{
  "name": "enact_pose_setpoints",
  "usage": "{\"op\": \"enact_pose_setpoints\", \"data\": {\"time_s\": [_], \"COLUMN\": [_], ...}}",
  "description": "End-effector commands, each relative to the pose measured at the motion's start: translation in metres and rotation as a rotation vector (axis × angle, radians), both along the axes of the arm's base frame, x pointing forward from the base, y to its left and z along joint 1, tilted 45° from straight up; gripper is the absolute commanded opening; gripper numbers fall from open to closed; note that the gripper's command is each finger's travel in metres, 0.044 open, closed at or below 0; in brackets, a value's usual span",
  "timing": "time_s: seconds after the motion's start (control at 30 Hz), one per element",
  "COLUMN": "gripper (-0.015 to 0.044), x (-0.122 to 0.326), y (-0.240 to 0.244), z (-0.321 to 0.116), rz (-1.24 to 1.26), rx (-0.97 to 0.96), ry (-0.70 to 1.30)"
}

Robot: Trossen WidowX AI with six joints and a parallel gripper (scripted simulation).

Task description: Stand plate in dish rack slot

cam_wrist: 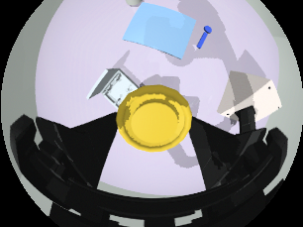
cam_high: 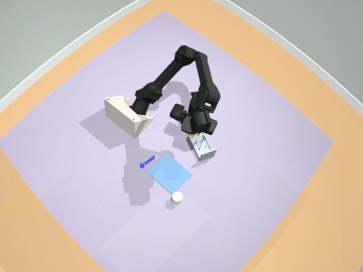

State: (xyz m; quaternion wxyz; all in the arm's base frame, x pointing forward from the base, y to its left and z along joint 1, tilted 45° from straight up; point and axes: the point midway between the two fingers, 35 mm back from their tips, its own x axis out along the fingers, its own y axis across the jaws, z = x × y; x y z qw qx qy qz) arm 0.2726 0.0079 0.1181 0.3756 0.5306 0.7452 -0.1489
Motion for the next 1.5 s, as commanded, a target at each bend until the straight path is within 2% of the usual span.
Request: {"op": "enact_pose_setpoints", "data": {"time_s": [0.0,0.67,0.83,1.47], "gripper": [0.0000,0.0000,0.0000,0.0000], "x": [-0.007,-0.050,-0.051,-0.070], "y": [0.008,0.048,0.049,0.059], "z": [0.009,0.045,0.042,-0.013], "rz": [-0.085,-0.529,-0.519,-0.253], "rx": [-0.013,-0.089,-0.105,-0.490], "ry": [0.074,0.507,0.497,0.163]}}
